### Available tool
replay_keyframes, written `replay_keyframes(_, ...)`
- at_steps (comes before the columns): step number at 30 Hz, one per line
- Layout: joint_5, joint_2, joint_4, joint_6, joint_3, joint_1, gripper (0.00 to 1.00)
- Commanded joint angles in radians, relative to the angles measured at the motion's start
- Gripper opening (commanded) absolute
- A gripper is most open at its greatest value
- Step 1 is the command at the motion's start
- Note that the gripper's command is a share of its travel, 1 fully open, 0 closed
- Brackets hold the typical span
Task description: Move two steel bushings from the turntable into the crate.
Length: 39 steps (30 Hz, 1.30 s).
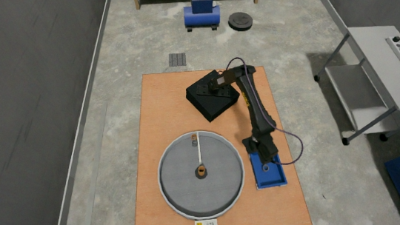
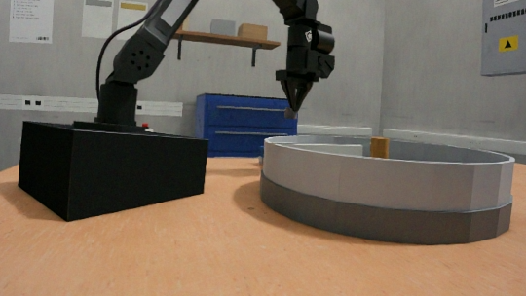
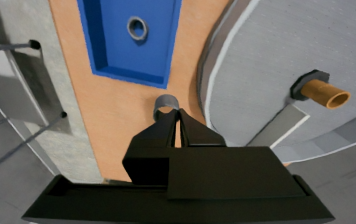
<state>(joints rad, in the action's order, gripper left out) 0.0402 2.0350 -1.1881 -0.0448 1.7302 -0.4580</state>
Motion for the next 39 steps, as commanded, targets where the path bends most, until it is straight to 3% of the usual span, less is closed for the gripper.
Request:
replay_keyframes(1, -0.023, 0.044, -0.04, -0.1, 0.102, -0.041, 0.0)
replay_keyframes(11, -0.034, 0.176, -0.13, -0.196, 0.32, -0.135, 0.0)
replay_keyframes(19, -0.036, 0.222, -0.168, -0.22, 0.399, -0.158, 0.0)
replay_keyframes(39, -0.037, 0.234, -0.181, -0.227, 0.44, -0.159, 0.0)
